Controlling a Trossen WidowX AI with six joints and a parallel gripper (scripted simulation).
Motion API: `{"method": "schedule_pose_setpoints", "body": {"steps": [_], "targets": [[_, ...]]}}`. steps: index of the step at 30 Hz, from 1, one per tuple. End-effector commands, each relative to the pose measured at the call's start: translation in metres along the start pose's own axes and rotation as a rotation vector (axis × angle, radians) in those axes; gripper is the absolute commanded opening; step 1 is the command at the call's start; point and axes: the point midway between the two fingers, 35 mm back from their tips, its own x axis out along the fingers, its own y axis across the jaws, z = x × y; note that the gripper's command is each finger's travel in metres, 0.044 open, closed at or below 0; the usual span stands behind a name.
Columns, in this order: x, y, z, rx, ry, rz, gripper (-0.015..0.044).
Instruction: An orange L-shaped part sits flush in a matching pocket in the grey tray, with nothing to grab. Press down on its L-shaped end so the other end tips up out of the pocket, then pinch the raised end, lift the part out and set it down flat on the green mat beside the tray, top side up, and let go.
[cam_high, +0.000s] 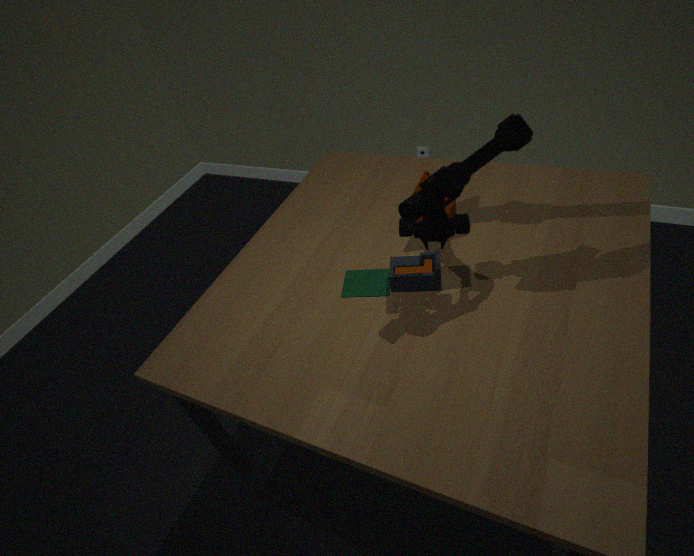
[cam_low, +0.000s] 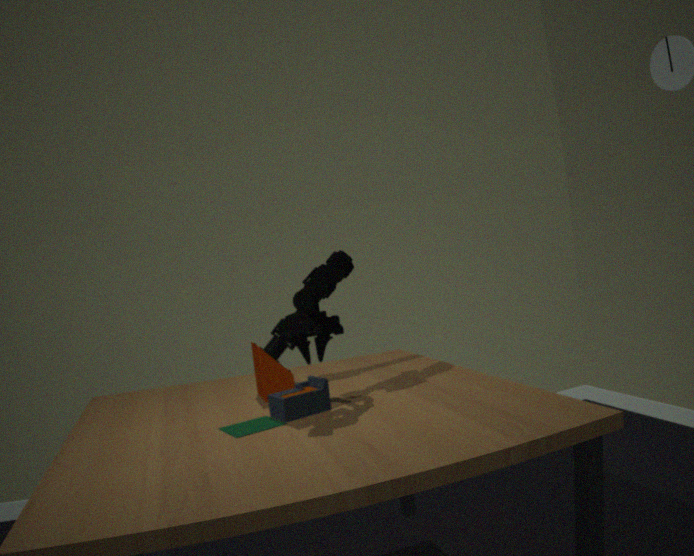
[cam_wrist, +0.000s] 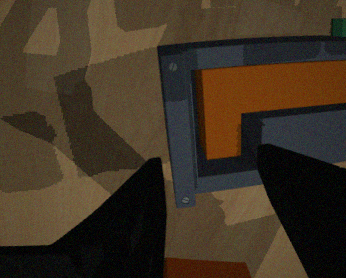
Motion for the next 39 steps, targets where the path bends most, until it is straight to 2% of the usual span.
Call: {"method": "schedule_pose_setpoints", "body": {"steps": [1,5,39], "targets": [[0.033,0.002,-0.002,0.009,0.011,0.015,0.0180],[0.063,0.005,-0.005,0.008,0.009,0.021,0.0180],[0.099,0.007,-0.005,0.008,0.009,0.023,0.0180]]}}
